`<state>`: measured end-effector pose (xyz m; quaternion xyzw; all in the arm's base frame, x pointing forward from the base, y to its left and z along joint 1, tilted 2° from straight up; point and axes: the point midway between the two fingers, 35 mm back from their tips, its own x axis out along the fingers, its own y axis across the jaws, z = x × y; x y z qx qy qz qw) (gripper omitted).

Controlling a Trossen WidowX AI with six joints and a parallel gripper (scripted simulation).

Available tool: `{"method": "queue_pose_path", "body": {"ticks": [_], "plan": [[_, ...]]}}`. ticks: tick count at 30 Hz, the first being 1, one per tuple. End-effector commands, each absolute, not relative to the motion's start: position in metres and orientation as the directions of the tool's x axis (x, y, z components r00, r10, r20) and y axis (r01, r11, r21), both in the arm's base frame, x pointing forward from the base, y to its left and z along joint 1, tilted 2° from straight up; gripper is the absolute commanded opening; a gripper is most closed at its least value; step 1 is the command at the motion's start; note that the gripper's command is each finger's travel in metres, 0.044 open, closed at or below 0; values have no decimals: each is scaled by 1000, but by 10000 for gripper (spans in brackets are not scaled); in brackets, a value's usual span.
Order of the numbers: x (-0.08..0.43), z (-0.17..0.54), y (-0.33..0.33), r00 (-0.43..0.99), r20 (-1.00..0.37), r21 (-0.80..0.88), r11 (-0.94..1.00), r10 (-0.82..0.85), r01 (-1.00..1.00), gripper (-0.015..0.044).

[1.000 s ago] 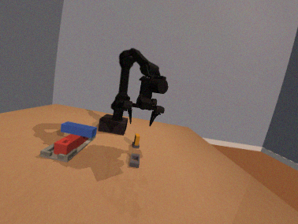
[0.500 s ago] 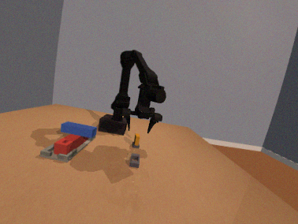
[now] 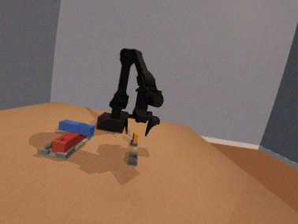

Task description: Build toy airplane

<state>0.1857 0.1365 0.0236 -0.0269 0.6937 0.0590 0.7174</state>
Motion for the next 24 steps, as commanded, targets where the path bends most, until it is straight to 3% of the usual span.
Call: {"method": "queue_pose_path", "body": {"ticks": [1,17,24], "plan": [[184,15,136,20,-999,39,992,42,-117,440],[182,-8,135,19,-999,39,992,42,-117,440],[182,-8,135,19,-999,39,992,42,-117,256]]}}
